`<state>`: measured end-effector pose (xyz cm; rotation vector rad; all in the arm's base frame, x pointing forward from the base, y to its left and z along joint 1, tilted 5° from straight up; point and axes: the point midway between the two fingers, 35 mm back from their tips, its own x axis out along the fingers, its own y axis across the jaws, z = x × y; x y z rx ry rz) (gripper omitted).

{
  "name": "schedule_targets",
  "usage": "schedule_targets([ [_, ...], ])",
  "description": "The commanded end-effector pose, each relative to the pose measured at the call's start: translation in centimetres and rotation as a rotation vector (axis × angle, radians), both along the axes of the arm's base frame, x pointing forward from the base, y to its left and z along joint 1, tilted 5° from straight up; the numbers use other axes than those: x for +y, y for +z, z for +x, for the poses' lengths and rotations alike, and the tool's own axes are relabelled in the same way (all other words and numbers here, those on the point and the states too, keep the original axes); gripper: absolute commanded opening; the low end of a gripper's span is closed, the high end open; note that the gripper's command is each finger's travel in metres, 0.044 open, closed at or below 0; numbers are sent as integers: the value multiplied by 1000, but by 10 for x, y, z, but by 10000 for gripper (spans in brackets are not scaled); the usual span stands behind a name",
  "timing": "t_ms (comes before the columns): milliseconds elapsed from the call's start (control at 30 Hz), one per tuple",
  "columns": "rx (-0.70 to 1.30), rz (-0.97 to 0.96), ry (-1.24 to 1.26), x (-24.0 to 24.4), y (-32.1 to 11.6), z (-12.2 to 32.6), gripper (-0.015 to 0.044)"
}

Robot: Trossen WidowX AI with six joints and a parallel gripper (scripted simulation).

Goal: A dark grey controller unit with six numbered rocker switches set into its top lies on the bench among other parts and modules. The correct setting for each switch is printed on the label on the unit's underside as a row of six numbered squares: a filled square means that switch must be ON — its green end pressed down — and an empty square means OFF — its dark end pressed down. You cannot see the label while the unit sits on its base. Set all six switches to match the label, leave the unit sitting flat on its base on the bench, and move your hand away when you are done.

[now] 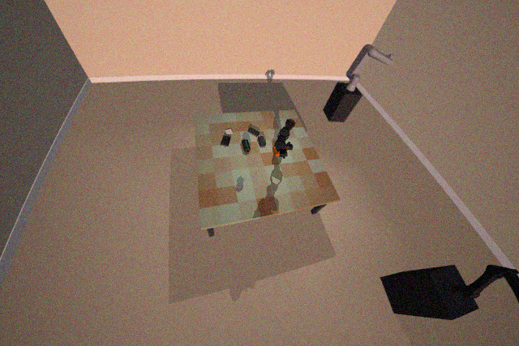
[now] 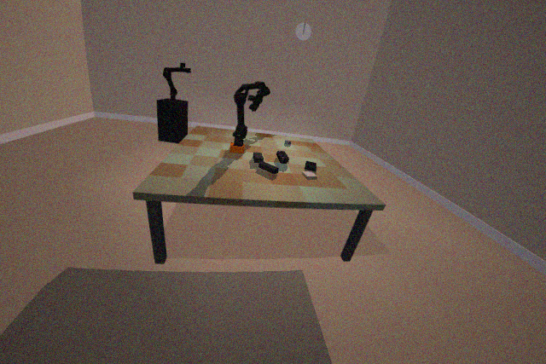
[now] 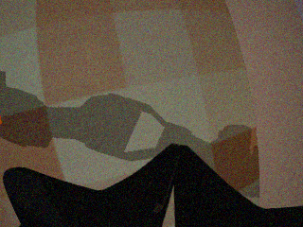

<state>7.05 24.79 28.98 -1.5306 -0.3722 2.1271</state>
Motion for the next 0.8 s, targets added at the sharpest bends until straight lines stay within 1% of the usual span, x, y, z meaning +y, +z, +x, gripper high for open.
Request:
schedule_targets([
  [0,-4,-70,-138,3,-10,50,0],
  [100,45,-107,-222,-6,-27,76,0],
  [267,56,-178,-358,-17,-41,131,0],
  [400,74,-242,-477,-37,-57,179,0],
  [600,125,-353,-677,-92,-92,256,0],
  [767,186,-447,-853,-160,-129,304,0],
])
